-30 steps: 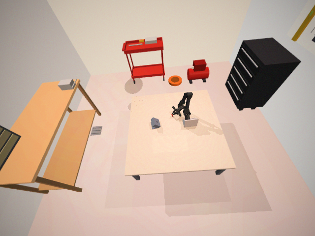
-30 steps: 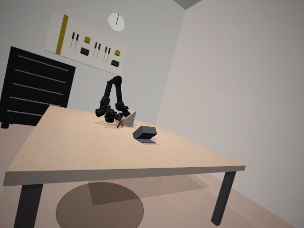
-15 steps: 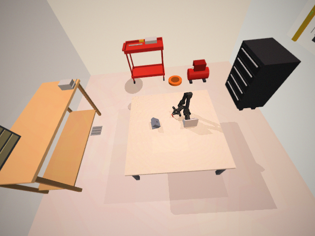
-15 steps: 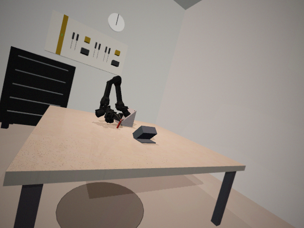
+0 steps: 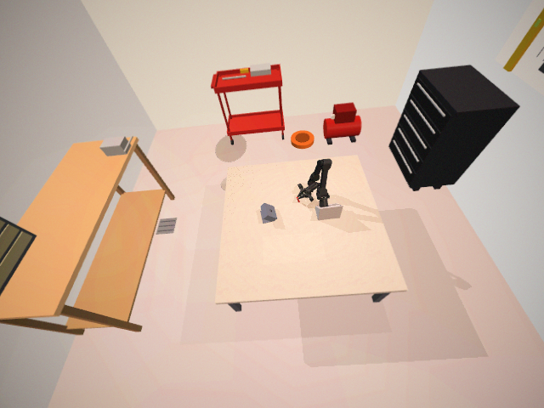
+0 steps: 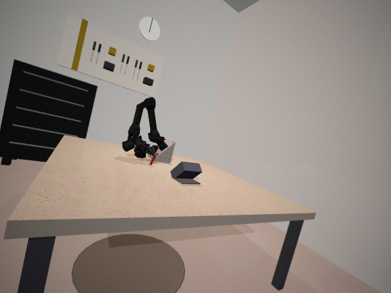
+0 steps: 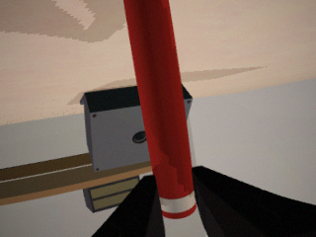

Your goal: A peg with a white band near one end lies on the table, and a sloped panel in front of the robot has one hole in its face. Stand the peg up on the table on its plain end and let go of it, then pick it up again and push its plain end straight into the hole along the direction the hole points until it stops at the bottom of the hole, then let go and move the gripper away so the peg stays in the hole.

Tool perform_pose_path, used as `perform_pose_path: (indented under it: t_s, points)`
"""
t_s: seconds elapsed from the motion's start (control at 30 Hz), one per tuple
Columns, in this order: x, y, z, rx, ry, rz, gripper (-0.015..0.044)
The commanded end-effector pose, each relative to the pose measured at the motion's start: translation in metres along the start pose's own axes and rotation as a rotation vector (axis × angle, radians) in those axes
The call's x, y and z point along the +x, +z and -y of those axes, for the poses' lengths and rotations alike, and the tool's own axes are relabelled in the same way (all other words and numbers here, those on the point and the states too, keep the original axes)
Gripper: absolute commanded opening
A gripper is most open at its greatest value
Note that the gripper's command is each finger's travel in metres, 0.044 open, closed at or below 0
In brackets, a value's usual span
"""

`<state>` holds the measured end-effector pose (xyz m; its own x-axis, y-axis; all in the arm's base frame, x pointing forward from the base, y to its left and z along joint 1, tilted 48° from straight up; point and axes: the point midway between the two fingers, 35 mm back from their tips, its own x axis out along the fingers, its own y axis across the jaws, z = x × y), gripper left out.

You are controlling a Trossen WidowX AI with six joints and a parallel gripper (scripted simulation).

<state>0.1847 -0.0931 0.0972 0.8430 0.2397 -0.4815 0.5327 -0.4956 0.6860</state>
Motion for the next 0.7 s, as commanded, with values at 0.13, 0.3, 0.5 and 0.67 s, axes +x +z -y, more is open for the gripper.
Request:
perform_pose_path:
  t_s: [0.13, 0.3, 0.5, 0.67]
  points:
    - [-0.0015, 0.0027, 0.0001, -0.002, 0.000, -0.004, 0.0050]
    - [-0.0021, 0.0031, 0.0003, -0.005, 0.000, -0.010, 0.0050]
    - [-0.0028, 0.0035, 0.0005, -0.009, -0.001, -0.018, 0.0050]
    - [-0.0033, 0.0039, 0.0007, -0.012, -0.001, -0.025, 0.0050]
